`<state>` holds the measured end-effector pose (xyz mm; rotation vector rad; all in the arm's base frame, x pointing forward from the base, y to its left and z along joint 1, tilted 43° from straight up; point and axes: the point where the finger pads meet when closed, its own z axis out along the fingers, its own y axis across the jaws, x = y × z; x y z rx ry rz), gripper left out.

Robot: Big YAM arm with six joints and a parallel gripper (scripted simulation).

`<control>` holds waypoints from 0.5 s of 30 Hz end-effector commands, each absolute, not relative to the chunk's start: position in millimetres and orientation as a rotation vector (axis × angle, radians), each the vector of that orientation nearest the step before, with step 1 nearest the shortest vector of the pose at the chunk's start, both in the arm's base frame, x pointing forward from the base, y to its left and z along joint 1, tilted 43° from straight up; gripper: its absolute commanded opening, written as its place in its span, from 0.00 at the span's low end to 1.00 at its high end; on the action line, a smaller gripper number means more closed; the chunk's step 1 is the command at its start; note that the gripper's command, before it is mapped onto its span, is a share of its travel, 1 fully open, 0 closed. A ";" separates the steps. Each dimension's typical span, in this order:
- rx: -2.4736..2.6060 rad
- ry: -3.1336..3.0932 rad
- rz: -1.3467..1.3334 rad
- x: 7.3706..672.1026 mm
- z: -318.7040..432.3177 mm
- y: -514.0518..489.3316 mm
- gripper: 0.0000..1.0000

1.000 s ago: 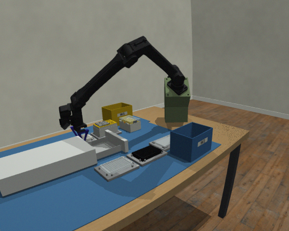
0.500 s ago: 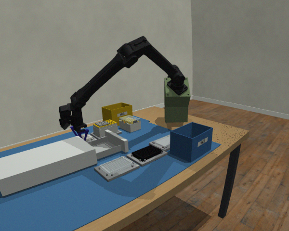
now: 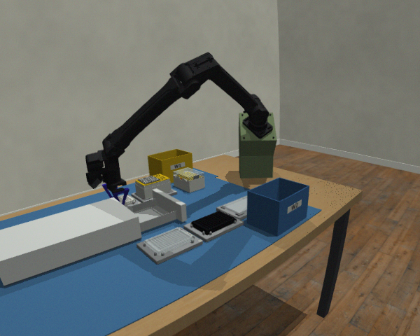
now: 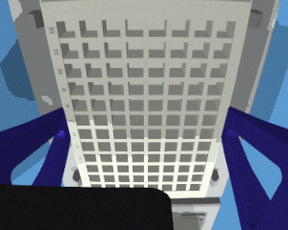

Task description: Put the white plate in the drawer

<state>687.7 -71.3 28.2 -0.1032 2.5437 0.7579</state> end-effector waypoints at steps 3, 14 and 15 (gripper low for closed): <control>-0.096 2.510 0.738 703.3 46.3 -79.3 0.00; -0.087 2.490 0.718 700.3 68.3 -94.9 0.00; -0.087 2.488 0.715 700.0 69.8 -96.7 0.00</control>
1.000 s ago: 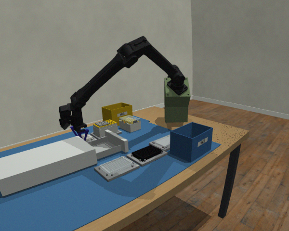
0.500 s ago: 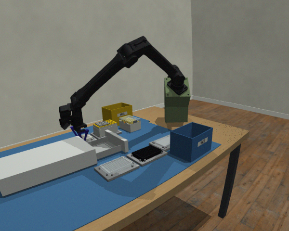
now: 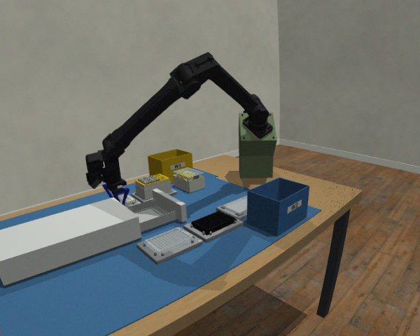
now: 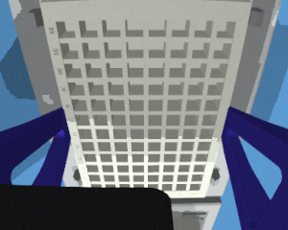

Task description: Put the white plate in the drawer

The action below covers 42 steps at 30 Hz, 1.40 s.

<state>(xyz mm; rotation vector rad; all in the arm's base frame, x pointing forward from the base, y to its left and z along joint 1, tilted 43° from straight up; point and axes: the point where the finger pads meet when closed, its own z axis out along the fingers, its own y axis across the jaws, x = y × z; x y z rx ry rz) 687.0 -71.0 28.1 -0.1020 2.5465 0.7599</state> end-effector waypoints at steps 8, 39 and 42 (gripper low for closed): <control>-0.096 2.483 0.708 698.6 73.0 -101.2 0.00; -0.099 2.488 0.712 695.3 70.4 -101.2 0.00; -0.099 2.488 0.712 695.3 70.4 -101.2 0.00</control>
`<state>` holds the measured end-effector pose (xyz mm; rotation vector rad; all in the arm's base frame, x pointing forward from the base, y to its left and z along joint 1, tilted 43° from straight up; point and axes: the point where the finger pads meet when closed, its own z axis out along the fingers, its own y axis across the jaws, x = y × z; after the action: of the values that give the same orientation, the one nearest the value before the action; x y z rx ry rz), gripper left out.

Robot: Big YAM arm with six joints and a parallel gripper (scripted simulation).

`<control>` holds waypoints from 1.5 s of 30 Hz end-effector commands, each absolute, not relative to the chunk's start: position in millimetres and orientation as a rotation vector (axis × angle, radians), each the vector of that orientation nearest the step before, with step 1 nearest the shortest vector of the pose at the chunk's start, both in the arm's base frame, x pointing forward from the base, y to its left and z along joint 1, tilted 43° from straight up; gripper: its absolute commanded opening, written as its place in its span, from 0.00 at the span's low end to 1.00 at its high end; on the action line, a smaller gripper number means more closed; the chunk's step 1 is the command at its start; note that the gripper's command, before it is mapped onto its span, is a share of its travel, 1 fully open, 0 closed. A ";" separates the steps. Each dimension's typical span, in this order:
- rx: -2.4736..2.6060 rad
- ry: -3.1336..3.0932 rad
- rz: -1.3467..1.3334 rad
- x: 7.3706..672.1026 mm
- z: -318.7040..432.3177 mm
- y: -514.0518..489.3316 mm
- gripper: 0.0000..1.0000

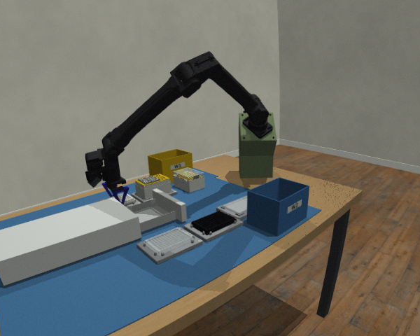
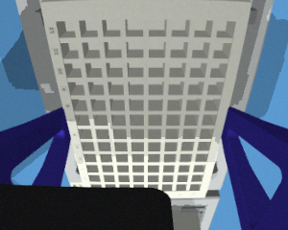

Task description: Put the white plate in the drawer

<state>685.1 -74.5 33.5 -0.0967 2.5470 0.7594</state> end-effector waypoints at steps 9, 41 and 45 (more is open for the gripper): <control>-0.099 2.488 0.712 695.3 70.4 -101.2 0.00; -0.084 2.513 0.728 672.7 77.0 -111.4 0.00; -0.084 2.513 0.728 670.2 80.9 -114.0 0.00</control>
<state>675.8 -88.0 54.3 -0.0936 2.5459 0.7625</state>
